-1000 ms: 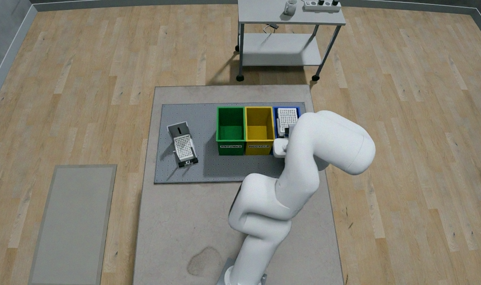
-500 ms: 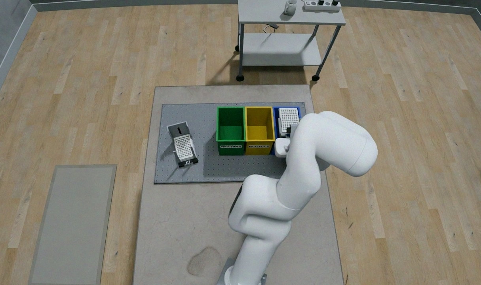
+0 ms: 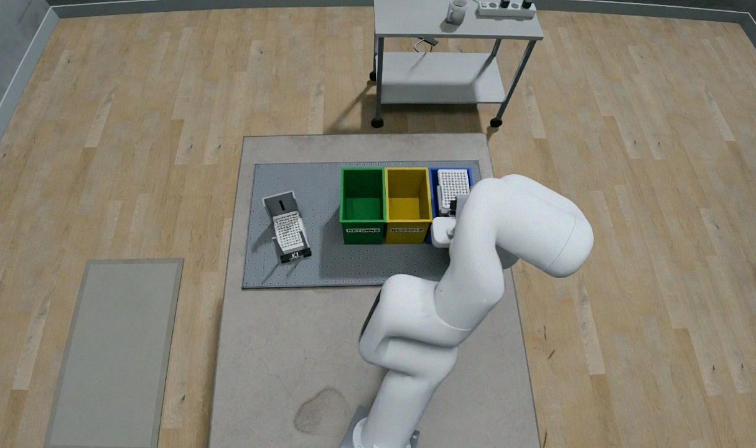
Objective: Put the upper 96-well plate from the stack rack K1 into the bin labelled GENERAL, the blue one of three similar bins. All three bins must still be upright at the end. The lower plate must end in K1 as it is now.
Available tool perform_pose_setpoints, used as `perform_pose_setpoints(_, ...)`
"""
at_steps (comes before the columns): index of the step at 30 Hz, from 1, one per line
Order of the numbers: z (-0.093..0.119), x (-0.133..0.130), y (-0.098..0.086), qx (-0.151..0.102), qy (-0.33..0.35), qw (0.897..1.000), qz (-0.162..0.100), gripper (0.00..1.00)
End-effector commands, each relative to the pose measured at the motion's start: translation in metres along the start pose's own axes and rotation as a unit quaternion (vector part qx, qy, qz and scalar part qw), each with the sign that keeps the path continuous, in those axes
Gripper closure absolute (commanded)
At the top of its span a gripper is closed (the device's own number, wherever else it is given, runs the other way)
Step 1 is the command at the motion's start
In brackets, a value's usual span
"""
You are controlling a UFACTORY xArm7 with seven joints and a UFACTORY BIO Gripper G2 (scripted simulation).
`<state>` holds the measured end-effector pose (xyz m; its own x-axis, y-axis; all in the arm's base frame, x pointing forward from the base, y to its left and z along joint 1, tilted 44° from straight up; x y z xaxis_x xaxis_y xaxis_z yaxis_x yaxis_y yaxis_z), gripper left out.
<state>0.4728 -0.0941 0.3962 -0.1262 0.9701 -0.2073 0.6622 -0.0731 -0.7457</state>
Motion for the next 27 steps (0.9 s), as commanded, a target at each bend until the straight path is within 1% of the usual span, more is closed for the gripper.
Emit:
perform_pose_setpoints(1, -0.001, 0.000, -0.001, -0.001, 0.000, 1.000, 0.000, 1.00)
perform_pose_setpoints(5, -0.001, 0.000, -0.001, -0.001, 0.000, 1.000, 0.000, 1.00)
perform_pose_setpoints(9, 0.000, 0.000, 0.006, -0.001, 0.000, 1.000, 0.000, 1.00)
perform_pose_setpoints(11, 0.000, 0.000, 0.006, -0.001, 0.000, 1.000, 0.000, 1.00)
perform_pose_setpoints(27, -0.001, -0.003, 0.031, -0.001, 0.000, 1.000, 0.000, 1.00)
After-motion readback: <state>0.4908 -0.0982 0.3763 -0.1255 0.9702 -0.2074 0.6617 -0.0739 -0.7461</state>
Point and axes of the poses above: the point midway between the two finger pads, its own z axis back along the fingers, its own x axis across the jaws, y = z × x, the point moved 4 cm from there along z, back along the fingers, and after that the axes turned 6 degrees about -z, right-handed, at the moved point
